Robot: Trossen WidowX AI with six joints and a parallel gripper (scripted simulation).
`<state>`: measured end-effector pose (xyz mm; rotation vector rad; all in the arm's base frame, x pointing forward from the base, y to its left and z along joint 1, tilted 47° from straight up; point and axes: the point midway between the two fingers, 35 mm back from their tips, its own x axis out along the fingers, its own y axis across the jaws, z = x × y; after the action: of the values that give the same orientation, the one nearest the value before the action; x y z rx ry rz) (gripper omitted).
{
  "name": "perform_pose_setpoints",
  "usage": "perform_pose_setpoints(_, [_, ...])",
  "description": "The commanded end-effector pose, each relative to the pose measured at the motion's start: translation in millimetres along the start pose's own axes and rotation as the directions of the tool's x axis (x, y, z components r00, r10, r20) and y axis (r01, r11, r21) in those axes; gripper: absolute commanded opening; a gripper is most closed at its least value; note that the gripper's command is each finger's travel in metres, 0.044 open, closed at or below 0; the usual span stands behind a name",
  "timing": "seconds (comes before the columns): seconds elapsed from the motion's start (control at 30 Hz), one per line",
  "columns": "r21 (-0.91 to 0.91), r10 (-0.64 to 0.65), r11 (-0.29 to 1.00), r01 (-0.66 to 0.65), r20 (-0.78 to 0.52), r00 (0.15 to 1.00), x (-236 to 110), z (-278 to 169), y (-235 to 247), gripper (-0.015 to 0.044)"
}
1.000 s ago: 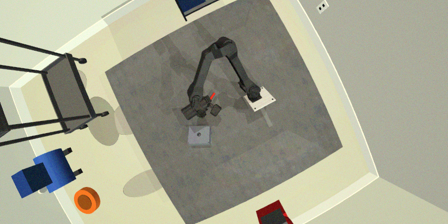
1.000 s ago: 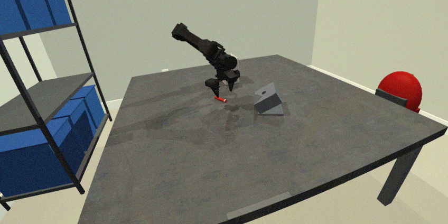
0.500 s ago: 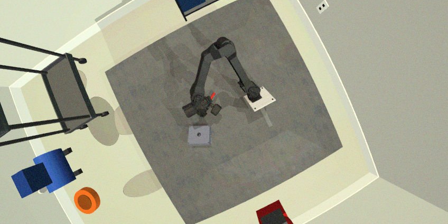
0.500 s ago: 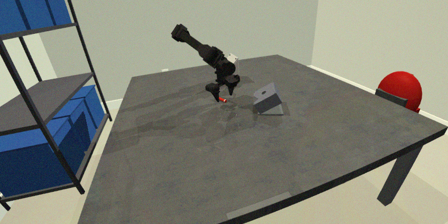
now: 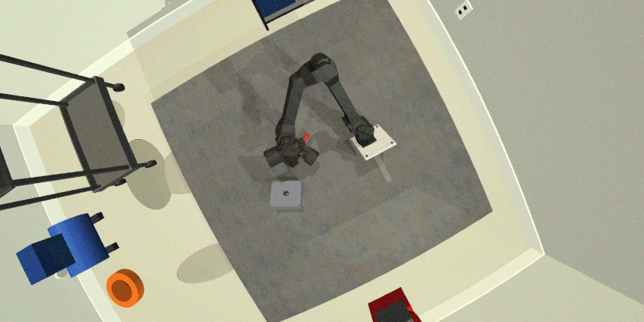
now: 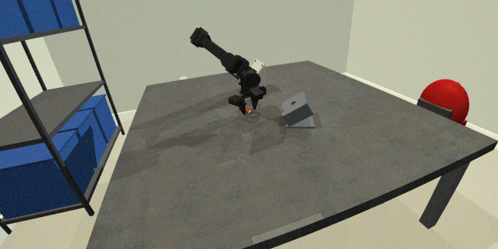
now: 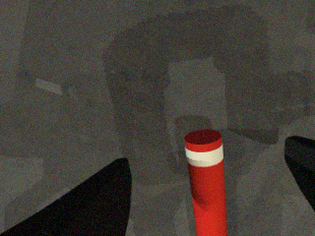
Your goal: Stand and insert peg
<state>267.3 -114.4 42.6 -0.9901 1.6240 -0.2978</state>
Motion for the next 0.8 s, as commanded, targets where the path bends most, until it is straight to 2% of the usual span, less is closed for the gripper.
perform_pose_setpoints(0.0, [-0.009,-0.003,1.000,0.003,-0.008,1.000,2.0,-2.2,1.0,0.0204])
perform_pose_setpoints(0.13, [-0.009,-0.003,1.000,0.003,-0.008,1.000,2.0,-2.2,1.0,0.0110])
perform_pose_setpoints(0.47, [-0.009,-0.003,1.000,0.003,-0.008,1.000,2.0,-2.2,1.0,0.0110])
perform_pose_setpoints(0.77, [-0.009,-0.003,1.000,0.003,-0.008,1.000,2.0,-2.2,1.0,0.0050])
